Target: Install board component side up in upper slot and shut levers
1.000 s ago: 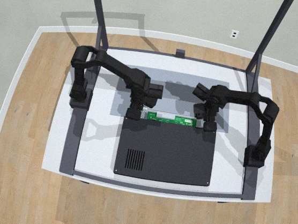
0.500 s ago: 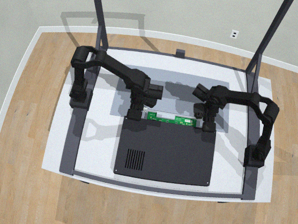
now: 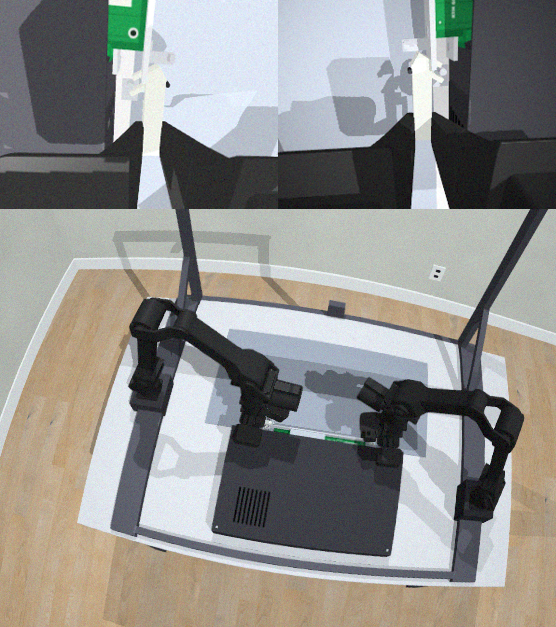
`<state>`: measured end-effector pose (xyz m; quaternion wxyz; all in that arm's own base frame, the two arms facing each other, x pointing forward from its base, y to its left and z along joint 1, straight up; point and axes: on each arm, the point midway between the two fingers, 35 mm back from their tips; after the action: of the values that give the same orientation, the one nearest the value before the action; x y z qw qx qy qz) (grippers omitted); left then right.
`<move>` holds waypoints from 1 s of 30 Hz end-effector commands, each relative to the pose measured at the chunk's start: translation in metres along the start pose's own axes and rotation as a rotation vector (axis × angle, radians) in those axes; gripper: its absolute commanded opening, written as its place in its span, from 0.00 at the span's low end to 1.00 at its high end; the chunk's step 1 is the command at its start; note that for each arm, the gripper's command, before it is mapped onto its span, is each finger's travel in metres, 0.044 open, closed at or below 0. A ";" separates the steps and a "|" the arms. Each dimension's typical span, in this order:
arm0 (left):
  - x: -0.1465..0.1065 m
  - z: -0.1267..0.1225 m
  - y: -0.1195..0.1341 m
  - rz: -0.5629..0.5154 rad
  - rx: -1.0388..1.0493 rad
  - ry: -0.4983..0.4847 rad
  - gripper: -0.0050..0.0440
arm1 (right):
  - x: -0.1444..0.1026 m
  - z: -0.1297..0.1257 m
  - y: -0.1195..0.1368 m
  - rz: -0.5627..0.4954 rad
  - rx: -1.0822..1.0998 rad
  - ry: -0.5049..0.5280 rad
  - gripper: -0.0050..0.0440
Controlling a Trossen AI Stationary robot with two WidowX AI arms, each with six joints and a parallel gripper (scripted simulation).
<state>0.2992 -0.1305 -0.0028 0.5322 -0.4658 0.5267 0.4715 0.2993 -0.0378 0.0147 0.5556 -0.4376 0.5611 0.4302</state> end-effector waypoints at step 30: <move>-0.006 -0.002 0.002 -0.012 -0.095 0.016 0.12 | -0.005 -0.001 -0.002 0.001 0.111 -0.008 0.12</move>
<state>0.2990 -0.1293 -0.0029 0.5142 -0.4878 0.5082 0.4893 0.3000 -0.0377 0.0151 0.5729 -0.4123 0.5779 0.4097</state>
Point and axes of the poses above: on each arm, the point midway between the two fingers, 35 mm back from their tips, its own x axis out along the fingers, its own z axis across the jaws, y = z × x, and after that the axes turned 11 degrees about x, right-handed
